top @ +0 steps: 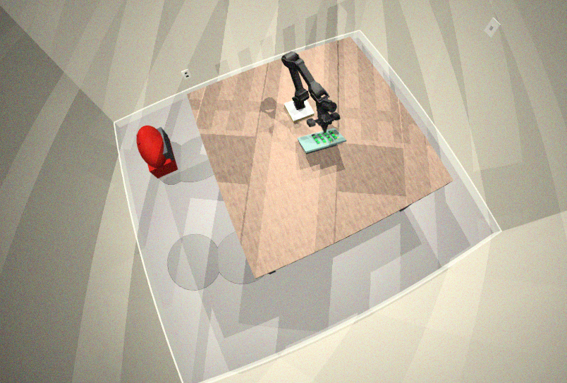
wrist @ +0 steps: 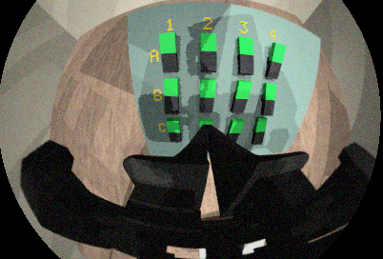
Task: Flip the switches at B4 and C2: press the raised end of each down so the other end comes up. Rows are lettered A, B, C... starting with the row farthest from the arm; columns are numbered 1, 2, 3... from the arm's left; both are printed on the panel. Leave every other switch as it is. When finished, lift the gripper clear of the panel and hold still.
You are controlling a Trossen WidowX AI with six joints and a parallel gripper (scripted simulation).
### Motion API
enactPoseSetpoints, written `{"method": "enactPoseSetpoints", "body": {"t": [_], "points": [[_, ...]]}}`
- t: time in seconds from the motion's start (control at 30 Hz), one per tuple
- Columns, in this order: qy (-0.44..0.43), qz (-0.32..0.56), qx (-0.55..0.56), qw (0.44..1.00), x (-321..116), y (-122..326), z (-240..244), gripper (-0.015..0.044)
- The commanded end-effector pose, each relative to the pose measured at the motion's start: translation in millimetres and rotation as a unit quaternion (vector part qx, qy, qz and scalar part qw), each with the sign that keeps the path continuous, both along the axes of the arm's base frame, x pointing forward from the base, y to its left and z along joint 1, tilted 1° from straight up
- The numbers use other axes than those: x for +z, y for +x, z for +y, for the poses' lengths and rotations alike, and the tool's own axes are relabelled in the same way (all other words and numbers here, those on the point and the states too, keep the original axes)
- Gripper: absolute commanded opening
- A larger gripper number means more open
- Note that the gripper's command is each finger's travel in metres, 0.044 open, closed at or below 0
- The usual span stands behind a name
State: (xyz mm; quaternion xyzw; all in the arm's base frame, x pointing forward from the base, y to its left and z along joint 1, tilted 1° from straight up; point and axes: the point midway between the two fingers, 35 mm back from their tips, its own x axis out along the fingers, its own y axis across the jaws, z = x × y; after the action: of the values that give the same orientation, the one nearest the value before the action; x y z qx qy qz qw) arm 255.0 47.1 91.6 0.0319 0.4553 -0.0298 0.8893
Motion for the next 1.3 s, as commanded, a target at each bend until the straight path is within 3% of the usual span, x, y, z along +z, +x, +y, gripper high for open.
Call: {"method": "enactPoseSetpoints", "body": {"t": [0.0,1.27], "points": [[0.001,0.0,0.002,1.0,-0.5,0.6,0.5,0.0],[0.001,-0.001,0.002,1.0,-3.2,2.6,0.4,0.0]]}}
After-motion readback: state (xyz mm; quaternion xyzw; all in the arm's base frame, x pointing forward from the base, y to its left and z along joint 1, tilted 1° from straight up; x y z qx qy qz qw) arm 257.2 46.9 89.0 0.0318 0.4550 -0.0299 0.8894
